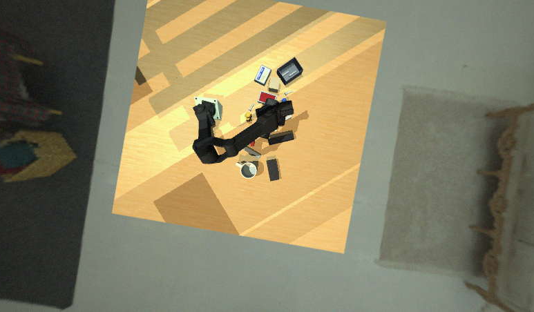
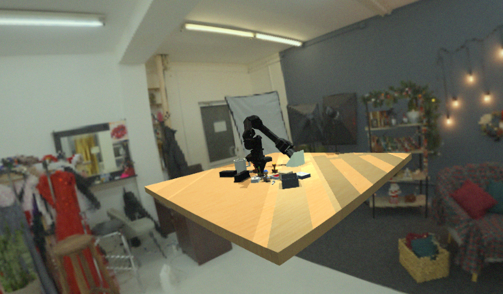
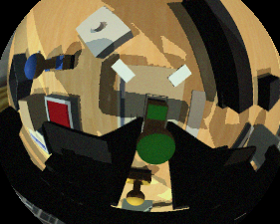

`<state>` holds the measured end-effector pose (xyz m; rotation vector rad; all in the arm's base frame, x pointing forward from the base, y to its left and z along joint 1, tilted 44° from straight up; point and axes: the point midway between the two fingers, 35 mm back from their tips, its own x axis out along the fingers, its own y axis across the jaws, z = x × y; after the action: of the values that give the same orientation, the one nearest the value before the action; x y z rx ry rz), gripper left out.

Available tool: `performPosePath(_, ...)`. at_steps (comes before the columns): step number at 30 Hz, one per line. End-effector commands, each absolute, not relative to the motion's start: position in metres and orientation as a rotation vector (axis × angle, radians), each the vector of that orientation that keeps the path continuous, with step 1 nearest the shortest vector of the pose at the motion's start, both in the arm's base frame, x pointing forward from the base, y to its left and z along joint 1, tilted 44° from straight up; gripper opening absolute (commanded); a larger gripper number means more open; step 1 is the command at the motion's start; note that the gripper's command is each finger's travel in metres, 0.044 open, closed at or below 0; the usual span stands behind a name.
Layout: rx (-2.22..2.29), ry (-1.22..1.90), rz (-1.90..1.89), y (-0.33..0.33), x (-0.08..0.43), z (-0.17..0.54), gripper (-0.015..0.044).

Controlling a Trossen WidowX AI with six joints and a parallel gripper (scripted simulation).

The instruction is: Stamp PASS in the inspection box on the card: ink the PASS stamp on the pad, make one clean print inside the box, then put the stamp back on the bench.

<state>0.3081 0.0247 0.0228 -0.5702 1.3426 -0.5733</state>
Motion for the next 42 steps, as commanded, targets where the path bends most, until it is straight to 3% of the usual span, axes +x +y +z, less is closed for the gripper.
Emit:
performPosePath(1,-0.577,1.342,-0.573,0.0237,0.3083,0.0221,0.0000)
performPosePath(42,-0.577,1.342,-0.573,0.0211,0.3087,0.0193,0.0000)
